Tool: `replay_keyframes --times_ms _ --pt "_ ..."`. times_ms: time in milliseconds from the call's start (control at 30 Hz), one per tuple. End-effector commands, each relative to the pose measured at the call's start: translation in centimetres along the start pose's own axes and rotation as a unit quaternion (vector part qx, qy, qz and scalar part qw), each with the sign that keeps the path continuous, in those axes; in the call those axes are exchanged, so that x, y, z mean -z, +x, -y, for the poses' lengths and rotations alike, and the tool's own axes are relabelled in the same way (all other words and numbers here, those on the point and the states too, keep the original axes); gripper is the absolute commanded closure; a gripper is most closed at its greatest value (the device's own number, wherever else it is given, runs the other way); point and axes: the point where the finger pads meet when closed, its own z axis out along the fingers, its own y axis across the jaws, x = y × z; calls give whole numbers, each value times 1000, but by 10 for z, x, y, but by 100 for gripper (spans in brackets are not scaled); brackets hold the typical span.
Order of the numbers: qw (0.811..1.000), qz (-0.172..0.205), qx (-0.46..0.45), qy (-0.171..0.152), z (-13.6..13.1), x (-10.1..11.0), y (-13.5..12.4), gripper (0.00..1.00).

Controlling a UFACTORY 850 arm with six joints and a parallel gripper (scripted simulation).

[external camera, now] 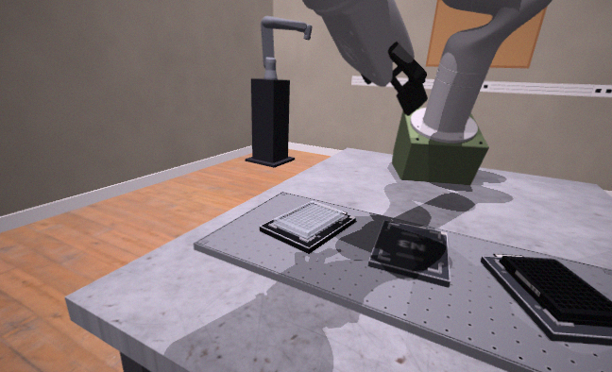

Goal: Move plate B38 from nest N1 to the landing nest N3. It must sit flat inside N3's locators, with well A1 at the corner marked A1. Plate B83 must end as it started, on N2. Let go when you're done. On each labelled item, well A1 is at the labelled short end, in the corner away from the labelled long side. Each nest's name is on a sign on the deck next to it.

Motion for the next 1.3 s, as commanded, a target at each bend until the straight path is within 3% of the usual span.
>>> replay_keyframes --times_ms 0,200,267,333,733,833,1267 --pt "998 -1 -40 -56 -8 -14 -6 0" --pt "986 -8 -105 -128 -18 -30 -16 0" --pt "986 -8 -105 -128 -18 -30 -16 0" --pt "980 -10 -129 -151 -22 -37 -23 0" --pt "922 -25 -275 -272 -25 -53 -47 0" --pt "915 -26 -288 -281 -24 -56 -52 0" --pt "809 -44 -450 -375 -5 -73 -84 0"
